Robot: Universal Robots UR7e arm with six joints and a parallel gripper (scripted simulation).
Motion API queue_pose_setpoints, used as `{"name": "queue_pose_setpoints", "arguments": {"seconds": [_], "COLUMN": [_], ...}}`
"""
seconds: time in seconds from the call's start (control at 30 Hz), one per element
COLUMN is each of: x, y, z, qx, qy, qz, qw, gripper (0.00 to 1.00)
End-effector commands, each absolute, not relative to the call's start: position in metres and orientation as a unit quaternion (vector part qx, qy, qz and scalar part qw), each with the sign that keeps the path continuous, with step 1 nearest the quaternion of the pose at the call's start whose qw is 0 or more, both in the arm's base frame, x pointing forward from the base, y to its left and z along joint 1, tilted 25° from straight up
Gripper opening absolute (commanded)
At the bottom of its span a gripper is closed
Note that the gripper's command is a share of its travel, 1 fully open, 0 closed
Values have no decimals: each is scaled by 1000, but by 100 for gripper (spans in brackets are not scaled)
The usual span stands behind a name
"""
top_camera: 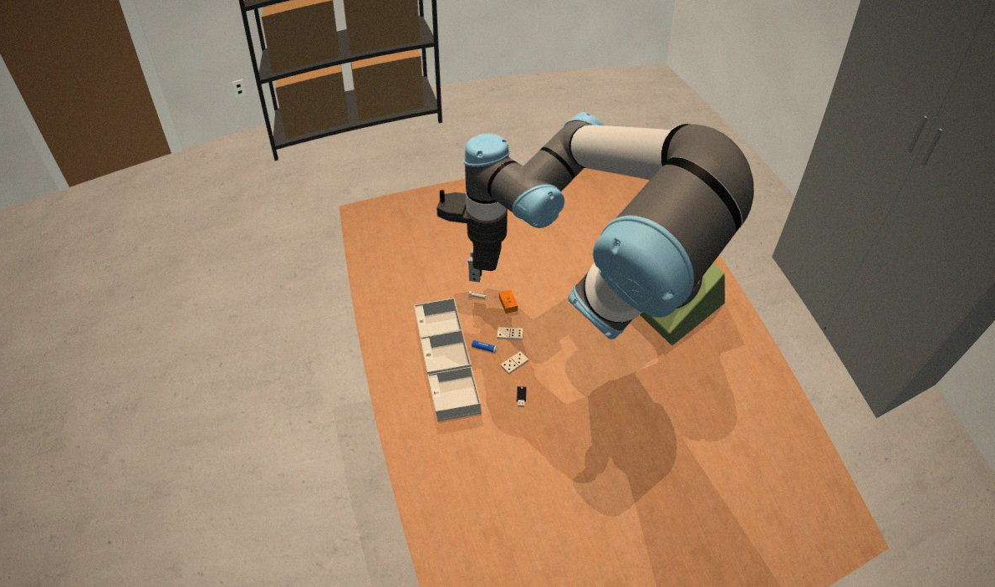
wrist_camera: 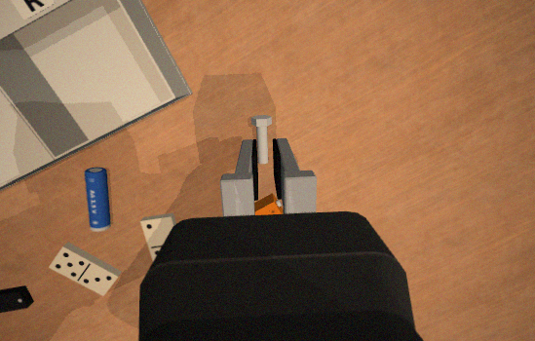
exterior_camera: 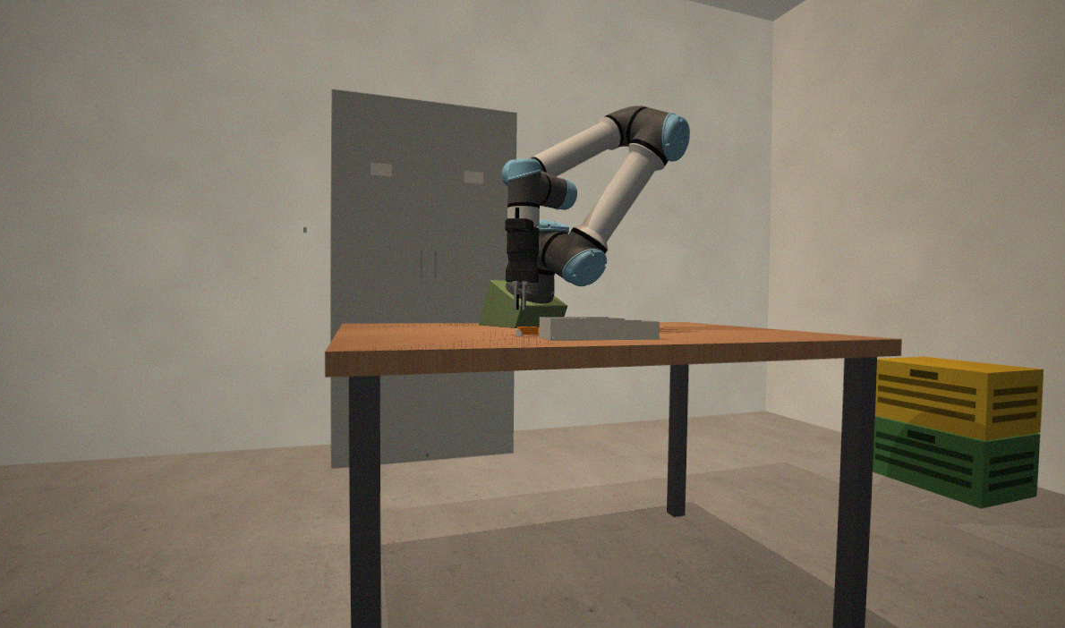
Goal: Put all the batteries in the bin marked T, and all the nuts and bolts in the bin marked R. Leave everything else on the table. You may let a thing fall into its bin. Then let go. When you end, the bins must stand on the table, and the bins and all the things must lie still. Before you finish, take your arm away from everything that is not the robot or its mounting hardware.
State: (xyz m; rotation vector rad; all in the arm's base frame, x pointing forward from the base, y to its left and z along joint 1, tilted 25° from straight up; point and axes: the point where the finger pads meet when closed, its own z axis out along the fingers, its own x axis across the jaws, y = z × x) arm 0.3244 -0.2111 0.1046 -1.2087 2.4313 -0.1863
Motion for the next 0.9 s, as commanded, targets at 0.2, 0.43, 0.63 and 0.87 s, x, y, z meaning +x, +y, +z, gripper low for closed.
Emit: {"name": "queue_pose_setpoints", "arguments": {"seconds": [0.2, 0.43, 0.63, 0.87], "x": [323, 323, 323, 318], "y": [-210, -210, -210, -213], "z": [105, 105, 105, 118], "qx": [-435, -435, -435, -435], "qy": [873, 873, 873, 873], "qz": [-63, -63, -63, -65], "qw": [210, 210, 210, 210], "gripper": [32, 62, 62, 62]}}
